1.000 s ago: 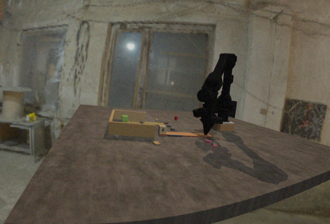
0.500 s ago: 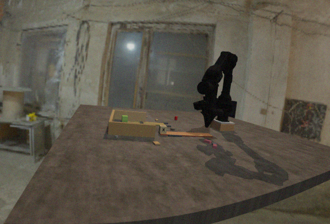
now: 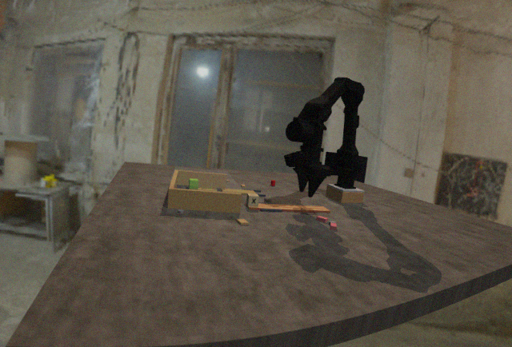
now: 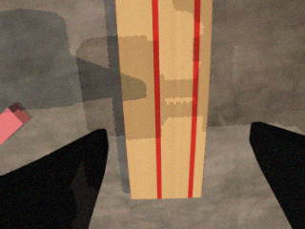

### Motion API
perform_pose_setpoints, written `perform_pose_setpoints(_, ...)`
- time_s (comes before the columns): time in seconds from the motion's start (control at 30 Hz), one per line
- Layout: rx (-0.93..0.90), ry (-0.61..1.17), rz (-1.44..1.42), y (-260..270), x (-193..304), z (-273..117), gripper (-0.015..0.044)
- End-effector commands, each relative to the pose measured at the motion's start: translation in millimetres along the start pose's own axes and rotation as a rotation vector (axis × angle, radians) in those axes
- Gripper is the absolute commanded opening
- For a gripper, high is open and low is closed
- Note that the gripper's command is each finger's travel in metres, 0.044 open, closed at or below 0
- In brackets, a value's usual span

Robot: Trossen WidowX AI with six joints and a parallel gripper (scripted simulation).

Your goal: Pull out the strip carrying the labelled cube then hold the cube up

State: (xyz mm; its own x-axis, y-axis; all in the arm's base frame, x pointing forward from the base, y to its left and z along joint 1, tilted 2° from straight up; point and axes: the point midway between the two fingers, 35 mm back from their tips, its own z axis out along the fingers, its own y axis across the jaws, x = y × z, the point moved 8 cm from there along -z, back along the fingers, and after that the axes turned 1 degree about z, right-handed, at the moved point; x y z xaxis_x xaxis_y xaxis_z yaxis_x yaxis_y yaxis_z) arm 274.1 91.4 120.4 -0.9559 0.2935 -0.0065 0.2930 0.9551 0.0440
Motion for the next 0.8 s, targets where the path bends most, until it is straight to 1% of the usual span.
perform_pose_setpoints(0.0, -0.003, 0.001, -0.004, -0.3, -15.5, -1.8, 0.044)
perform_pose_setpoints(0.77, -0.002, -0.006, -0.004, -4.8, -95.1, -13.4, 0.044)
